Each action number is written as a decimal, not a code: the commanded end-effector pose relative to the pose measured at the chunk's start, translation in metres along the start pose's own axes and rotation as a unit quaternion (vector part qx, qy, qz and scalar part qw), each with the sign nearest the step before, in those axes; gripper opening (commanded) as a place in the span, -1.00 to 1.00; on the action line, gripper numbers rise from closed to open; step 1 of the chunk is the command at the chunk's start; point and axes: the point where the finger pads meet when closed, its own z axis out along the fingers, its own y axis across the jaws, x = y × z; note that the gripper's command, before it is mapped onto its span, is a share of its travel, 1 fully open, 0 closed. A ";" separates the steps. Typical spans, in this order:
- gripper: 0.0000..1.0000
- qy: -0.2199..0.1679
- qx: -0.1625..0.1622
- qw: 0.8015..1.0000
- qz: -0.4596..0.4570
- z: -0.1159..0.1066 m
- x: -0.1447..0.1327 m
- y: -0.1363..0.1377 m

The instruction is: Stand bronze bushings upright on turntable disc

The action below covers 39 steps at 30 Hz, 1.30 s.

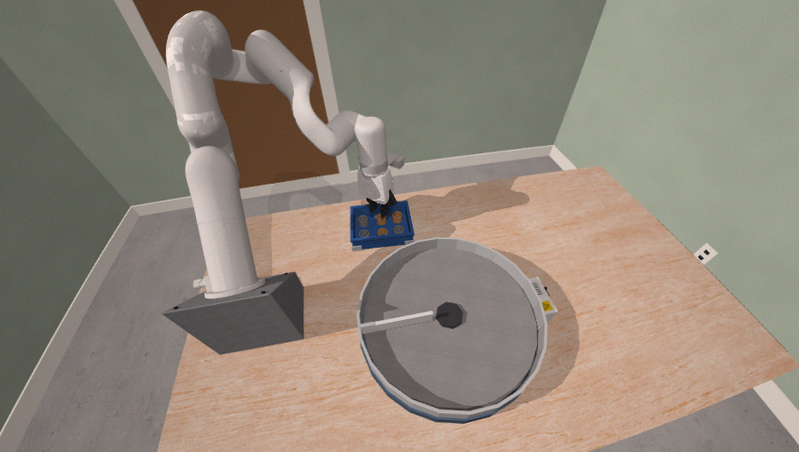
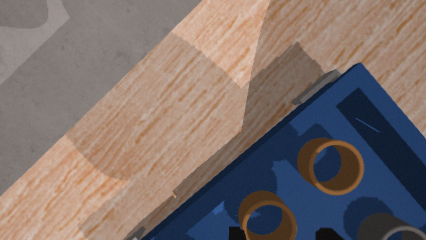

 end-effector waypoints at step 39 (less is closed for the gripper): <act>-0.18 0.001 -0.001 1.000 0.000 0.022 0.001 0.000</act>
